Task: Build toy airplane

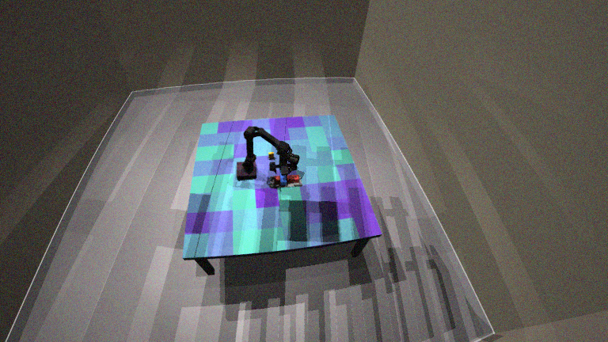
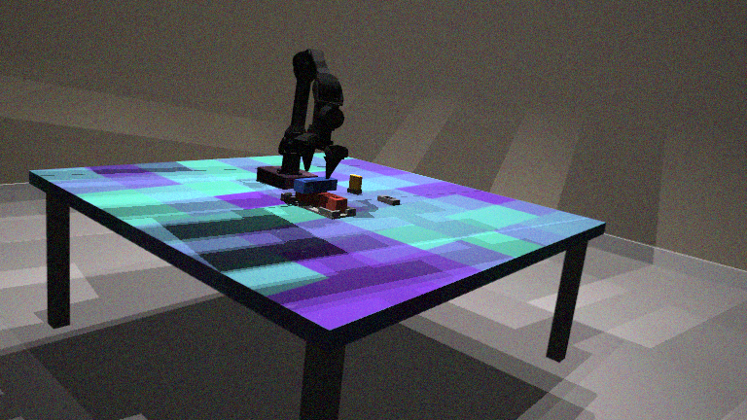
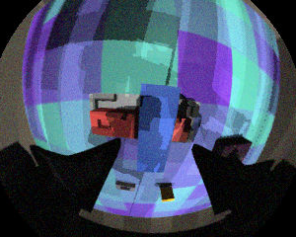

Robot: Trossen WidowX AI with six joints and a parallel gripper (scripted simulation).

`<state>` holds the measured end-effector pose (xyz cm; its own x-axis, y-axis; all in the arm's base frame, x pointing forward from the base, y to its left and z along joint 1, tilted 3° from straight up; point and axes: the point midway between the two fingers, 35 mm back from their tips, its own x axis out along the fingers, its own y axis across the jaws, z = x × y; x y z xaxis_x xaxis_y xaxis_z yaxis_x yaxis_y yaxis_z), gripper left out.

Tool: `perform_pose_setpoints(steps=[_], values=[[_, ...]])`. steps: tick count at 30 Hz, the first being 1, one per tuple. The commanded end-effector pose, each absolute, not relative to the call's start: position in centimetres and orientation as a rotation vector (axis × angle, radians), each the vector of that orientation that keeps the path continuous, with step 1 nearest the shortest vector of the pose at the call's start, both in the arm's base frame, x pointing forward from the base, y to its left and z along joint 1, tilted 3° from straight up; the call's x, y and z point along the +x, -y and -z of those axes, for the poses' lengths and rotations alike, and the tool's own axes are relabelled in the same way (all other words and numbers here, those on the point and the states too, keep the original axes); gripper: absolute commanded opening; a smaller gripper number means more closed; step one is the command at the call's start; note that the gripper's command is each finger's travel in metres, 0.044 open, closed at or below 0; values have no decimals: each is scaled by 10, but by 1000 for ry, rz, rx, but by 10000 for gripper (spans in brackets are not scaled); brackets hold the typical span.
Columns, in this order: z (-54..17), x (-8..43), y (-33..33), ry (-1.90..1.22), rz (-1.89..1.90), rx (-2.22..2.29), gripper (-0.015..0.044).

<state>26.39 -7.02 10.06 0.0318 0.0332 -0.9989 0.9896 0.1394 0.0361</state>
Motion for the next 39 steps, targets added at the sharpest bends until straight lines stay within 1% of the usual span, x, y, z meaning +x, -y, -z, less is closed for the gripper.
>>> perform_pose_setpoints(steps=[1,9,18,25,27,39], values=[[-150,263,72,-1242,1047,1151,440],[-159,265,74,-1265,1002,1105,440],[-159,266,74,-1477,375,444,440],[-159,266,74,-1503,-130,-93,440],[-160,266,74,-1494,-222,-192,440],[-160,266,74,-1493,-233,-204,440]])
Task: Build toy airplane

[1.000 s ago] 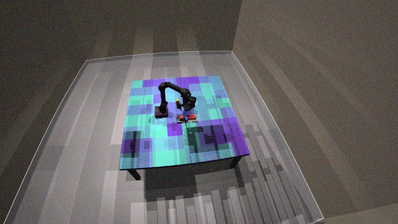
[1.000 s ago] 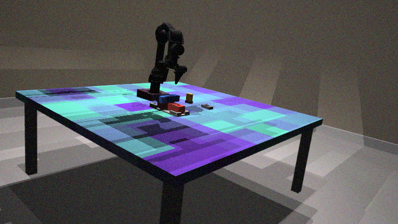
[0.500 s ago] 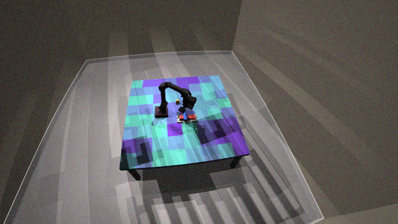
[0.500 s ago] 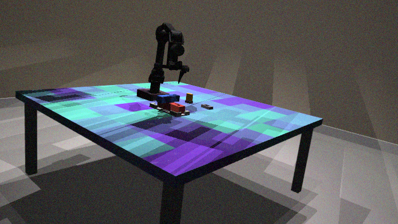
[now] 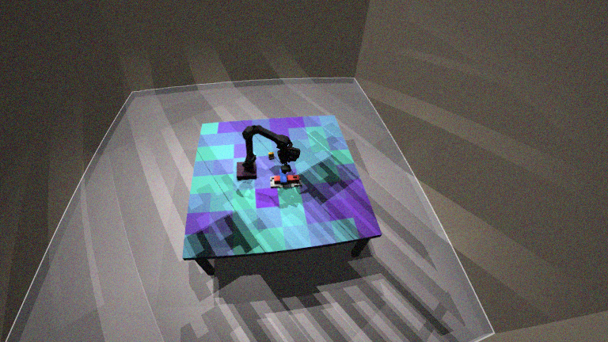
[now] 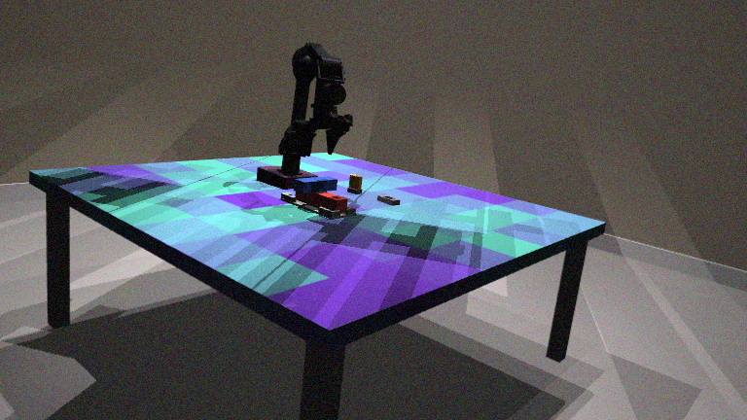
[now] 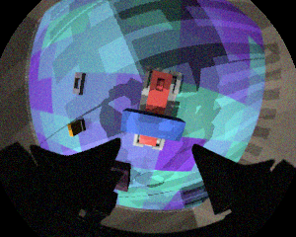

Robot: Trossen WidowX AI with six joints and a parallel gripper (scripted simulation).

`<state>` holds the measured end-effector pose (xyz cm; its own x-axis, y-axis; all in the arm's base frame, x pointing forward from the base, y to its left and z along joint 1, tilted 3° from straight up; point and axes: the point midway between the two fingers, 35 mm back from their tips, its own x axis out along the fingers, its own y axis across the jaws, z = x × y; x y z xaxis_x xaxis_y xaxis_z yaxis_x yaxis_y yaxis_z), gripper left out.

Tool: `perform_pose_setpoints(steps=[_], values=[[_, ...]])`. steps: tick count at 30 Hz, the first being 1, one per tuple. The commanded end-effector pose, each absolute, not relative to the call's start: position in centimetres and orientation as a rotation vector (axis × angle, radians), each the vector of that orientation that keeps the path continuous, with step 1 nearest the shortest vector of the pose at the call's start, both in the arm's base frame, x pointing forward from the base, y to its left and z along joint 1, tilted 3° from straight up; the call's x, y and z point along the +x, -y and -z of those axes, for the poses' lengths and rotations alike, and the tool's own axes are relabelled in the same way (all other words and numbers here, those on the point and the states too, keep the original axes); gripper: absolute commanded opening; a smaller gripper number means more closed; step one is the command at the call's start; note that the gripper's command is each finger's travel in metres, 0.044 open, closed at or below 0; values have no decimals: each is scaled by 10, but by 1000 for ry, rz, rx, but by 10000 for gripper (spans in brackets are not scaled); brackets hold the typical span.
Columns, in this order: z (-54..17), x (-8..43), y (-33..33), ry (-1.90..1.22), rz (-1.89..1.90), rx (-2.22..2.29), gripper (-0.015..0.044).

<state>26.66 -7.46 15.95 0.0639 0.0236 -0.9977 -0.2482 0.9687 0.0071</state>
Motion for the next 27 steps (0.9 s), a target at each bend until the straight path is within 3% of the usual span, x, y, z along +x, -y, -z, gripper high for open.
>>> perform_pose_setpoints(steps=[1,11,27], values=[[-160,266,74,-1493,-233,-204,440],[-160,253,-34,-1499,-238,-199,440],[-155,151,-159,-1499,-251,-188,440]])
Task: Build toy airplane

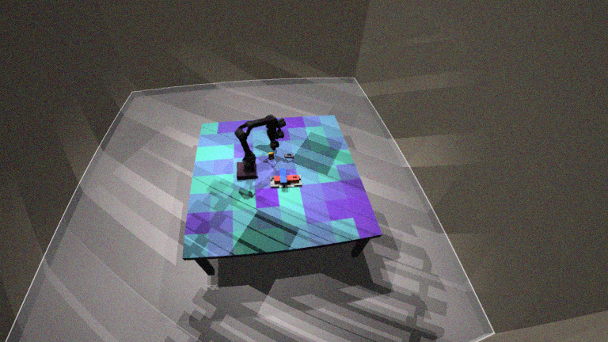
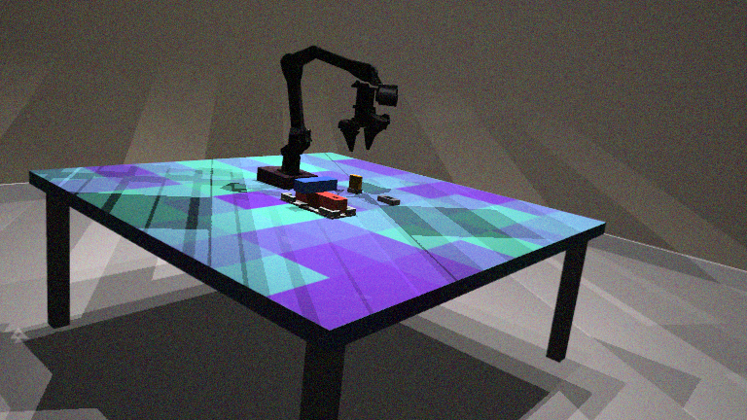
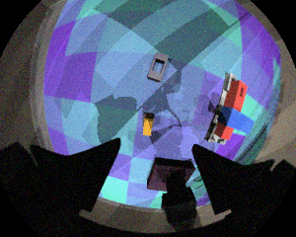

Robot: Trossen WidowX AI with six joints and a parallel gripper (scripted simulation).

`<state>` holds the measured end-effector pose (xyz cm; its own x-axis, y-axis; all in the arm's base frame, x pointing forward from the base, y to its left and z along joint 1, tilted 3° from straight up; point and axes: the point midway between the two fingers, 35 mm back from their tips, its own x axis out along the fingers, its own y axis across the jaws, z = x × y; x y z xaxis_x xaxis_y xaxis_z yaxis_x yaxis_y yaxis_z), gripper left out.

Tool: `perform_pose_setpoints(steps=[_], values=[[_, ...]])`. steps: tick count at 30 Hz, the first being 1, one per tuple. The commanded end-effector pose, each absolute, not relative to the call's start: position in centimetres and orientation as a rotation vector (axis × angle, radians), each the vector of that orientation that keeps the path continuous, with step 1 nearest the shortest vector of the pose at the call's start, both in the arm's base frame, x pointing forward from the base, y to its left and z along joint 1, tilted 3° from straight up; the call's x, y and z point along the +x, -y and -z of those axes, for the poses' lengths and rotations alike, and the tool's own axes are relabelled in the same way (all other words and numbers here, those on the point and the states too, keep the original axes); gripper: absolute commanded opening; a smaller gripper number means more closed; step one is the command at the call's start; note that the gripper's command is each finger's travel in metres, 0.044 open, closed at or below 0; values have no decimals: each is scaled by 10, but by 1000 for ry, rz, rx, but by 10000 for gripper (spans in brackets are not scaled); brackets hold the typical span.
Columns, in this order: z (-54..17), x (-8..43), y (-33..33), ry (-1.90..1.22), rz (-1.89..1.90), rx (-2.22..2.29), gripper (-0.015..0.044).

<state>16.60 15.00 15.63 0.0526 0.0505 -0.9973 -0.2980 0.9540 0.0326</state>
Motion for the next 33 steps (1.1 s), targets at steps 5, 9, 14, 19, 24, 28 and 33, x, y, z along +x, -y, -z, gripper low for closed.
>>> perform_pose_setpoints(steps=[5,9,14,19,24,28,33], values=[[-139,151,-162,-1499,-250,-187,440],[-100,152,-163,-1499,-250,-187,440],[-94,153,-163,-1499,-250,-187,440],[-83,153,-163,-1499,-250,-187,440],[-76,154,-164,-1499,-250,-187,440],[-70,155,-165,-1499,-250,-187,440],[-62,155,-165,-1499,-250,-187,440]])
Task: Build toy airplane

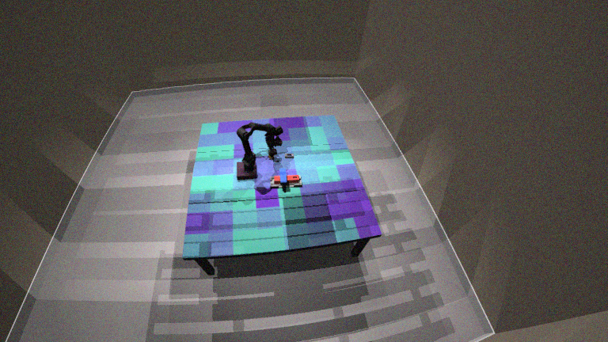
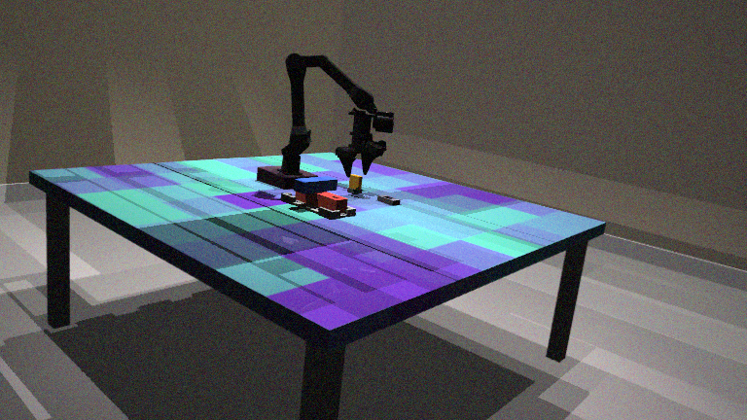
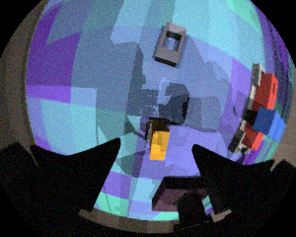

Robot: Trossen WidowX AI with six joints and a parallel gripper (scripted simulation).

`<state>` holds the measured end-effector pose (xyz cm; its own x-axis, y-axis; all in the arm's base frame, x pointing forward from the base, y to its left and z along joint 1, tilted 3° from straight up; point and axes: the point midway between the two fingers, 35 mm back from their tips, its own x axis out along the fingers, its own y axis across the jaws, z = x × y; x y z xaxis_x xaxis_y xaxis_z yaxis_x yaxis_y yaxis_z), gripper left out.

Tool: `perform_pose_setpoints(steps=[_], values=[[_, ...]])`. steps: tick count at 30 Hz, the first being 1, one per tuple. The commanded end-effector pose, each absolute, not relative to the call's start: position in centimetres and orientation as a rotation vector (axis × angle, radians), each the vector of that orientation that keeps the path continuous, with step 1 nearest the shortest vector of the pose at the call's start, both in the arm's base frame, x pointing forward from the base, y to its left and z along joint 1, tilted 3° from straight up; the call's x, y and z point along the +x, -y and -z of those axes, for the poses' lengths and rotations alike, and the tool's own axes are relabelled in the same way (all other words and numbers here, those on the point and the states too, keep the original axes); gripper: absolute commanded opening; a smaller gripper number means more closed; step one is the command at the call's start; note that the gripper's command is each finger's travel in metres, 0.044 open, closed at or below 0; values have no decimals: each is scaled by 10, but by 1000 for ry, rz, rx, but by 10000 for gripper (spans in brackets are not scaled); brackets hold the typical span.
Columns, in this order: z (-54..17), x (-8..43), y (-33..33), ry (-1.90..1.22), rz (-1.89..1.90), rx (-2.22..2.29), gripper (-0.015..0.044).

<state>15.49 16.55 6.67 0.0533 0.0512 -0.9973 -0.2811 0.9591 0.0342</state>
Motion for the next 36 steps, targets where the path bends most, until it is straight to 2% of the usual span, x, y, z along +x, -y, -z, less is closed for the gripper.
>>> perform_pose_setpoints(steps=[1,22,36], values=[[-60,155,-165,-1499,-250,-187,440],[-29,156,-165,-1499,-250,-187,440],[-29,156,-165,-1499,-250,-187,72]])
